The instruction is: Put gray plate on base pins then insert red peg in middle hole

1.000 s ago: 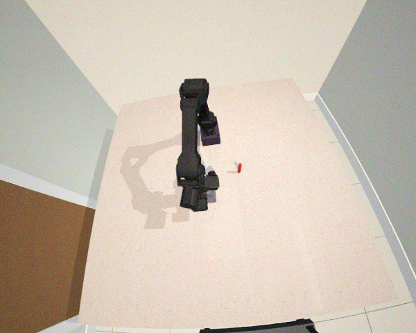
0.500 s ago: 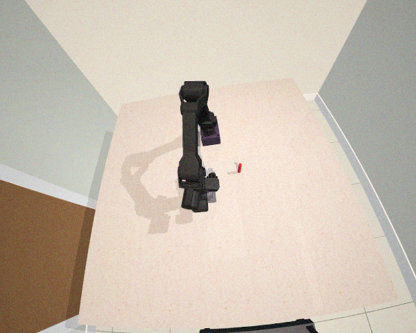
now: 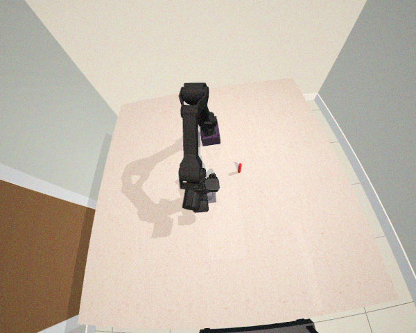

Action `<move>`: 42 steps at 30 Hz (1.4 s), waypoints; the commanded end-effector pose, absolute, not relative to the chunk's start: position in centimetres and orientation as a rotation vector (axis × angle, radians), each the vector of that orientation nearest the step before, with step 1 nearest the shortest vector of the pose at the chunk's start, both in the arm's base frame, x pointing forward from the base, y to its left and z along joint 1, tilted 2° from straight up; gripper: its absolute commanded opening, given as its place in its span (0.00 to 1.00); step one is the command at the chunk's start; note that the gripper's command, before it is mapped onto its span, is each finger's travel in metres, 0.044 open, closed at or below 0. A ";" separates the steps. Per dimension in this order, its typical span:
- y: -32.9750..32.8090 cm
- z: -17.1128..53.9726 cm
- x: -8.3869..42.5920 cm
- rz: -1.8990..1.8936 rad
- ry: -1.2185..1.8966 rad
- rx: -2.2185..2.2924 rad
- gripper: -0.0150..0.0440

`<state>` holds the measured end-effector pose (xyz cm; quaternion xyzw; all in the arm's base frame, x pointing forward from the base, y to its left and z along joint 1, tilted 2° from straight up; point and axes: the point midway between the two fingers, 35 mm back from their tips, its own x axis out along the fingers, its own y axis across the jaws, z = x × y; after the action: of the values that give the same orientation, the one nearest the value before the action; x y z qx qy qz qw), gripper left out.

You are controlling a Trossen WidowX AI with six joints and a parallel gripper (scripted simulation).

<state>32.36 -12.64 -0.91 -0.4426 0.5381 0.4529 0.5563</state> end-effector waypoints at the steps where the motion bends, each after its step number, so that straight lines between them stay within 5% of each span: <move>1: -12.7 -0.8 32.4 1.067 1.269 -1.046 0.34; 16: -12.7 -0.8 32.4 1.067 1.269 -1.046 1.00; 21: -12.8 0.2 32.6 1.068 1.270 -1.046 1.00; 28: -13.0 10.7 32.4 1.071 1.275 -1.046 1.00; 42: -8.4 11.2 32.4 0.679 1.449 -0.644 1.00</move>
<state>32.74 -10.62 10.77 -0.3587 0.5977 0.3765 0.6102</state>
